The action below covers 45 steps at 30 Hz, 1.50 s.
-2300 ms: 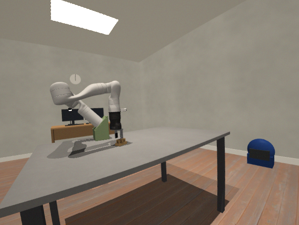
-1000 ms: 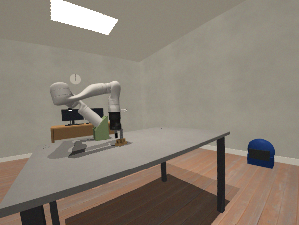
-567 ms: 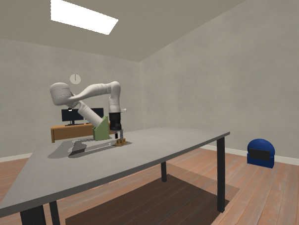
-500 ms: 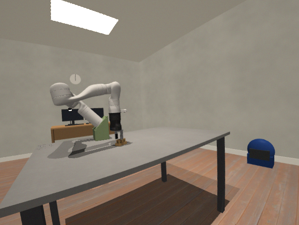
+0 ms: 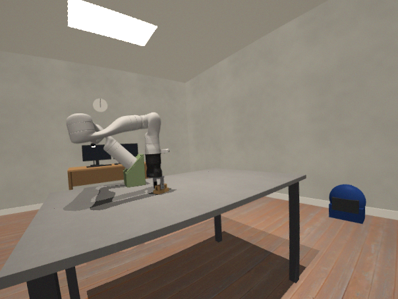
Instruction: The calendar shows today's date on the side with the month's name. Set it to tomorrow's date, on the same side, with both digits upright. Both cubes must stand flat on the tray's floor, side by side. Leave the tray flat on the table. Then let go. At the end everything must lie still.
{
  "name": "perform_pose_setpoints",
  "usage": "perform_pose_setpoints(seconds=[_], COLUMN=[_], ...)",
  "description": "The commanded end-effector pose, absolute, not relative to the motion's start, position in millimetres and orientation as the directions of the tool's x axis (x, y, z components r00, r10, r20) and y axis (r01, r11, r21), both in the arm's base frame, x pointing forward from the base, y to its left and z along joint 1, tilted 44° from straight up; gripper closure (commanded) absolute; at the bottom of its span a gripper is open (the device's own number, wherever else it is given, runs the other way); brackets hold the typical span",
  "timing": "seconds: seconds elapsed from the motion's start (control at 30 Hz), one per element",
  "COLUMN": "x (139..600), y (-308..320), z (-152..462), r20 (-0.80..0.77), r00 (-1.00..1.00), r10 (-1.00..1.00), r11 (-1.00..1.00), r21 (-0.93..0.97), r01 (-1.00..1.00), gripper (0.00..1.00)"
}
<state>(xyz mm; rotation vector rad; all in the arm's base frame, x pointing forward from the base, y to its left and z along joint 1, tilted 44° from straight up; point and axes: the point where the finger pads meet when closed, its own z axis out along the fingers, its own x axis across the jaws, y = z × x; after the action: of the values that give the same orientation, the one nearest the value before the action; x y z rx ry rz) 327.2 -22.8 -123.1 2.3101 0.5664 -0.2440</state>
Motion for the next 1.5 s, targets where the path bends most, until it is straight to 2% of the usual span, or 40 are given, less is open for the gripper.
perform_pose_setpoints(seconds=[0.0, 1.37, 1.4, 1.47], x=[326.3, 326.3, 326.3, 326.3], y=[-24.4, -25.1, -25.1, -25.1], z=[-124.8, -125.5, -125.5, -125.5], r20=[-0.334, -0.334, -0.334, -0.334], r00=[0.885, 0.885, 0.885, 0.885], r10=[0.325, 0.325, 0.325, 0.325], r11=[-0.635, -0.635, -0.635, -0.635], r21=[0.616, 0.616, 0.616, 0.616], r01=[0.466, 0.466, 0.466, 0.466], gripper=[0.13, 0.13, 0.43, 0.43])
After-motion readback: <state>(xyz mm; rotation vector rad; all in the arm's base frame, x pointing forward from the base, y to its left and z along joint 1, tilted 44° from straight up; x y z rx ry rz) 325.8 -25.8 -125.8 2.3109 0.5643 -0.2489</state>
